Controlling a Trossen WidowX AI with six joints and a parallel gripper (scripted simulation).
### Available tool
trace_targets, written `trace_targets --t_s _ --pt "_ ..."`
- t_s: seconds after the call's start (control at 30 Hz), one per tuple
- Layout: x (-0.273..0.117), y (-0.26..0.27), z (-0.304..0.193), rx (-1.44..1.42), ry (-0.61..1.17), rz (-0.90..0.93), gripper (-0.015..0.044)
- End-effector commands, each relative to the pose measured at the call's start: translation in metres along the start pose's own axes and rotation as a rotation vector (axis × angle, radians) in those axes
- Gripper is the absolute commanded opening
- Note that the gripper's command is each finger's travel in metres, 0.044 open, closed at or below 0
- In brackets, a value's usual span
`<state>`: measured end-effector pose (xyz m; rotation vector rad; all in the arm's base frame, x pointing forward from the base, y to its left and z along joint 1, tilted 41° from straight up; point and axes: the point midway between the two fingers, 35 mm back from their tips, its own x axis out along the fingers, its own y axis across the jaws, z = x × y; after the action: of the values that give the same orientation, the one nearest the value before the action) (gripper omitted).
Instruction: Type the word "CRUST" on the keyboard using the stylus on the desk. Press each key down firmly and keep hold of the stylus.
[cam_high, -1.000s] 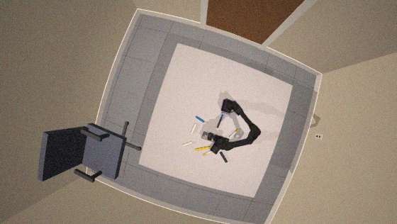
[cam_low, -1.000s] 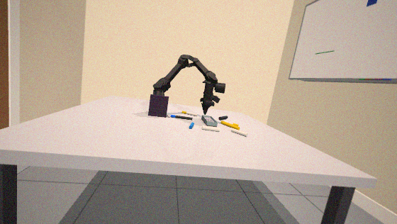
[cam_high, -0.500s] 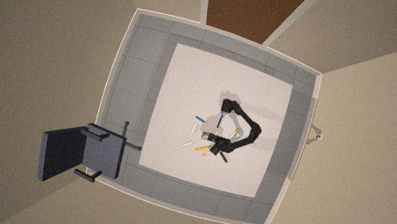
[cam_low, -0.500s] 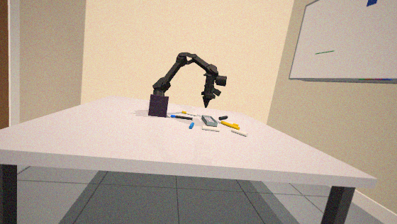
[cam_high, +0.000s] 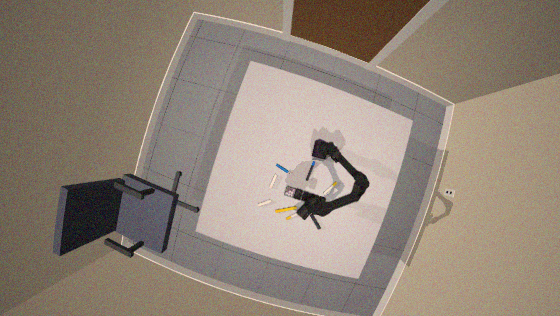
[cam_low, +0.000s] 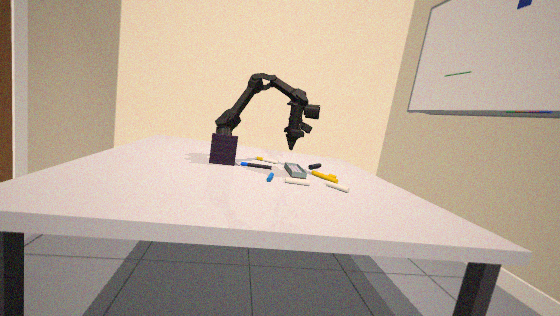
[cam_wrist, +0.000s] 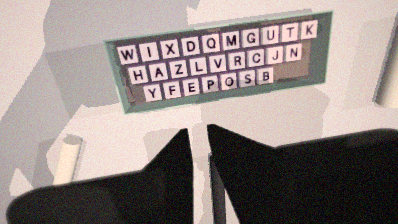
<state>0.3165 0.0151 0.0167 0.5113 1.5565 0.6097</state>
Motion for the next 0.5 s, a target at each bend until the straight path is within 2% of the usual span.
trace_targets --t_s 0.0,0.37,0.47 --pt "0.0 0.0001 0.0 0.0 0.0 0.0 0.0" --pt "0.0 0.0 0.0 0.0 0.0 0.0 0.0" --pt "-0.0002 -0.0018 -0.0001 -0.008 0.001 0.002 0.0079"
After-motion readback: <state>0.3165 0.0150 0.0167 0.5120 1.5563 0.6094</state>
